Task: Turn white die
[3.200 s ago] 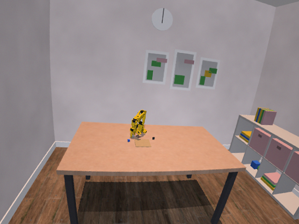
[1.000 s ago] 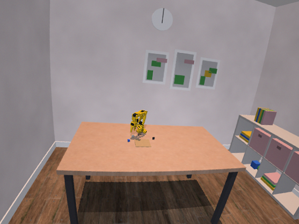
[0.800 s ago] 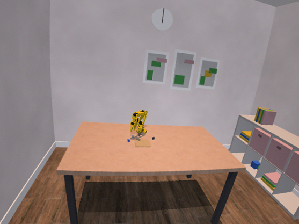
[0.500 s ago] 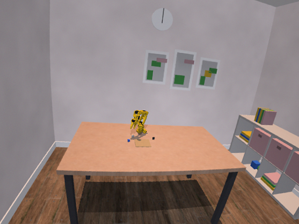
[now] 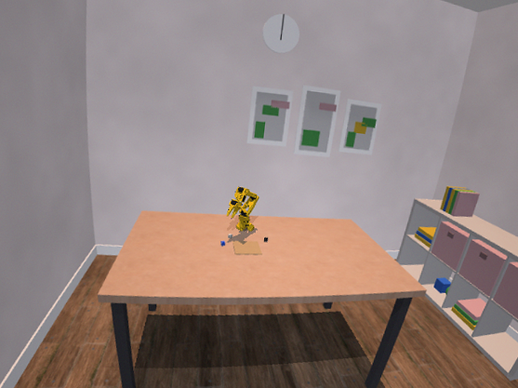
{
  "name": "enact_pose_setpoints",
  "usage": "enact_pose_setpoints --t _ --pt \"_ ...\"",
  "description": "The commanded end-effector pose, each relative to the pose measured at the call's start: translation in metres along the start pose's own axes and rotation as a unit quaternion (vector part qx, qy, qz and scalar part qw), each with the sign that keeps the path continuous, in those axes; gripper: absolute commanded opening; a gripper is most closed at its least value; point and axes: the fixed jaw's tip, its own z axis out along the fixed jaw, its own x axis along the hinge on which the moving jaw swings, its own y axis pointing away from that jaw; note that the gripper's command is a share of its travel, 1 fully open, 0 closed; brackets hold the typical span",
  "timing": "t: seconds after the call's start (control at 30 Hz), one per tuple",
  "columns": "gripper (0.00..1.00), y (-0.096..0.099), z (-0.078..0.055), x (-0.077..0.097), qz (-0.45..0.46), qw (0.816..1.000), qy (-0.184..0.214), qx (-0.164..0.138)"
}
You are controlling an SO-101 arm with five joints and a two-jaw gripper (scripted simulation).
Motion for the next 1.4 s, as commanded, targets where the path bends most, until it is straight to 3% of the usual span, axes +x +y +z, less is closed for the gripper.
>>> enact_pose_setpoints --t 0.0,0.57,0.83,1.13,1.37 --pt "0.28 -0.005 -0.006 0.0 0.0 1.0 0.0 0.026" --pt "0.28 -0.006 -0.005 -0.001 0.046 0.999 -0.002 0.015" --pt "0.28 -0.007 -0.003 -0.004 0.135 0.991 -0.003 -0.006" --pt "0.28 -0.009 0.0 -0.008 0.247 0.968 0.002 -0.032" --pt "0.28 -0.012 0.004 -0.013 0.373 0.925 0.016 -0.061"
